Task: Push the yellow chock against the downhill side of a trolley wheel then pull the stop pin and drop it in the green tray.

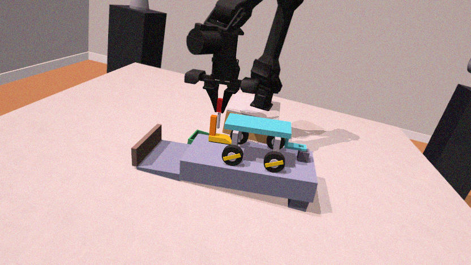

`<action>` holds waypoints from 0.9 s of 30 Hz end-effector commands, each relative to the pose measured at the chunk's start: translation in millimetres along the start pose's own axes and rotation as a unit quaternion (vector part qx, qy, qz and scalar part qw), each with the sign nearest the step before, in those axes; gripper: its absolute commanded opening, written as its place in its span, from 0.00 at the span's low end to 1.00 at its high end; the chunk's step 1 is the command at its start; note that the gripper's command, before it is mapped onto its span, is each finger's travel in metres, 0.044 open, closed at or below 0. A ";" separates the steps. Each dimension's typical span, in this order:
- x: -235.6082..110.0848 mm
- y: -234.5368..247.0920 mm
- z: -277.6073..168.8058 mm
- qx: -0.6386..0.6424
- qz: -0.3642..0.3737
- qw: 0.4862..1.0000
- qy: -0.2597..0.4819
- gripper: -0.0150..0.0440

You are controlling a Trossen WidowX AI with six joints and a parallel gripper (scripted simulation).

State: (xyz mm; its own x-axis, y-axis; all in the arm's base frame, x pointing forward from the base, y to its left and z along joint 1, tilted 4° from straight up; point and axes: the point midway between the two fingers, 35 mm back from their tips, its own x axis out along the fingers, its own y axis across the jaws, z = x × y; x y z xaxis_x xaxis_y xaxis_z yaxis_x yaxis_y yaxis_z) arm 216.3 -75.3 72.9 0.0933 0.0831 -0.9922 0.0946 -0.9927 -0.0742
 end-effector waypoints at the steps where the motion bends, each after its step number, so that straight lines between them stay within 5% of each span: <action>1: 13.9 -3.6 1.5 0.000 -0.033 0.999 -0.005 0.25; 22: 57.2 -21.4 3.6 0.000 -0.037 0.999 -0.005 0.25; 27: 56.3 -19.2 2.9 0.000 -0.037 0.999 -0.005 0.48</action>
State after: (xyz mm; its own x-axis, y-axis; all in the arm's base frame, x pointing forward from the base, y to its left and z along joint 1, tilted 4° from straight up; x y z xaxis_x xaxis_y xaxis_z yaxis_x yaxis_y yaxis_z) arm 218.0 -52.0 21.1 0.0848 0.1476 -0.9854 0.1055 -0.9847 -0.1384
